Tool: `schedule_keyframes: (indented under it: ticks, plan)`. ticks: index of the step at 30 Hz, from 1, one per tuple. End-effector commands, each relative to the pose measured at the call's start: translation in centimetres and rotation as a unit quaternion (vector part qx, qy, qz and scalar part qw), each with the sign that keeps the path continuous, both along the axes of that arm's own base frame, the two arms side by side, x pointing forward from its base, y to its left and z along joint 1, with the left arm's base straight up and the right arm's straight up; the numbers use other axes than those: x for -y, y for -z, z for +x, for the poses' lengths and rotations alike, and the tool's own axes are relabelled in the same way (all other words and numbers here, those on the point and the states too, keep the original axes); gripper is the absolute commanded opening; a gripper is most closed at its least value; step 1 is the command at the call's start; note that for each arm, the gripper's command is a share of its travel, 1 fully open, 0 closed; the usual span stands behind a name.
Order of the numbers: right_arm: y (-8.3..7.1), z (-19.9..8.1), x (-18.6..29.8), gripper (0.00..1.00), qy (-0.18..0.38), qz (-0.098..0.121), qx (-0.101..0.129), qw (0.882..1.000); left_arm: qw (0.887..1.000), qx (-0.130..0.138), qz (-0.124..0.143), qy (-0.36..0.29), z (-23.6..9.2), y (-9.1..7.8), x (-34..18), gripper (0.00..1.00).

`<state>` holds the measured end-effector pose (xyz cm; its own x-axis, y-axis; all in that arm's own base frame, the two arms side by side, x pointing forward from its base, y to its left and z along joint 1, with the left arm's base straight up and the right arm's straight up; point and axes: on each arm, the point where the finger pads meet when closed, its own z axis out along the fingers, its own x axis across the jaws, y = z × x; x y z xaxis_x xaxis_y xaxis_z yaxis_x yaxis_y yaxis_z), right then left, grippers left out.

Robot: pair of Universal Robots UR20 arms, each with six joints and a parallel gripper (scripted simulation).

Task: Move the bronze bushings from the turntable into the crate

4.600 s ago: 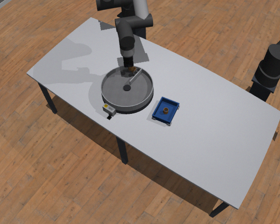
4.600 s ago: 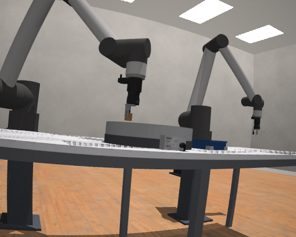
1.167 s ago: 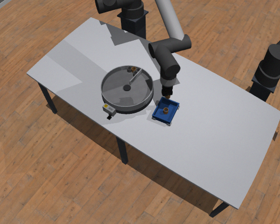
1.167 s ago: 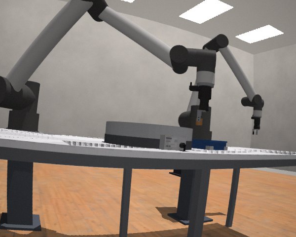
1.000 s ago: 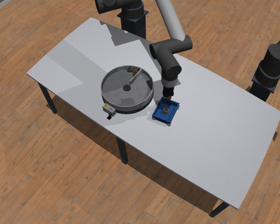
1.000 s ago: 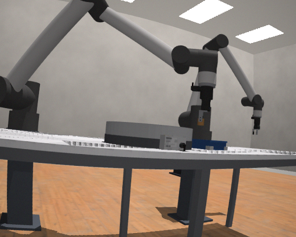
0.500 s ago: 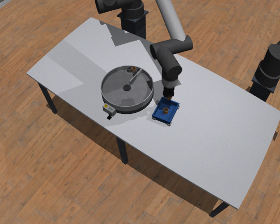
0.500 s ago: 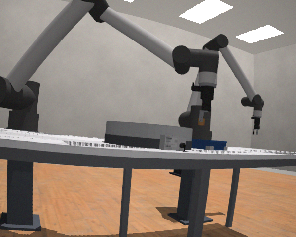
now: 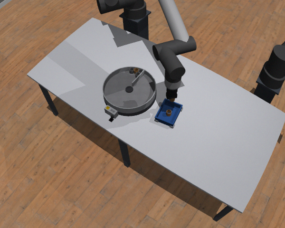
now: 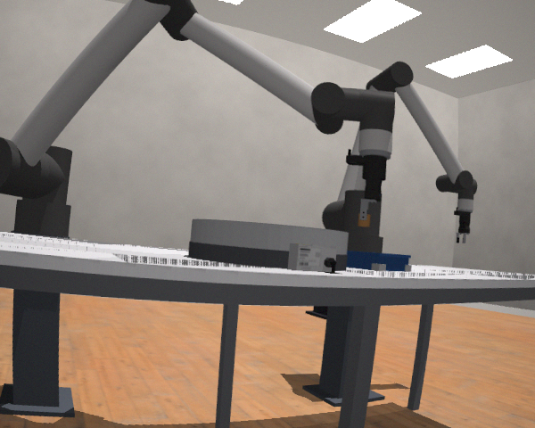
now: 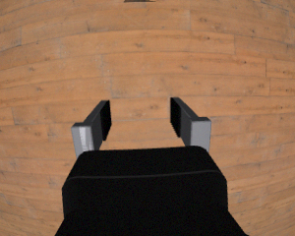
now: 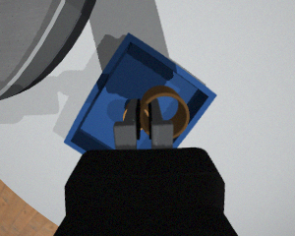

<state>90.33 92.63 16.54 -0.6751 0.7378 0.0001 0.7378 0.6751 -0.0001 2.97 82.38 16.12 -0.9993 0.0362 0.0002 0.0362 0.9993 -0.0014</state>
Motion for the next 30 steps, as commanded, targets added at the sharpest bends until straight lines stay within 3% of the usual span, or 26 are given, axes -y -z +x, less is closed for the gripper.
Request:
schedule_keyframes:
  ticks: [1, 13, 17, 25, 30]
  plan:
    - [-0.1, 0.0, 0.0, 0.00, 0.000, 0.001, 0.000, 1.000, 1.000, 0.000, 0.001, 0.000, 0.0, -0.1, -0.1, 1.00]
    - [0.2, 0.0, 0.0, 0.00, 0.000, 0.001, 0.000, 1.000, 1.000, 0.000, 0.001, 0.000, 0.0, -0.1, -0.1, 1.00]
    - [1.7, 0.0, 0.0, 0.00, 0.000, 0.001, 0.000, 1.000, 1.000, 0.000, 0.001, 0.000, 0.0, -0.1, -0.1, 1.00]
    - [6.2, 0.0, 0.0, 0.00, 0.000, 0.001, 0.000, 1.000, 1.000, 0.000, 0.001, 0.000, 0.0, -0.1, -0.1, 1.00]
    - [7.2, 0.0, 0.0, 0.00, 0.000, 0.001, 0.000, 1.000, 1.000, 0.000, 0.001, 0.000, 0.0, -0.1, -0.1, 1.00]
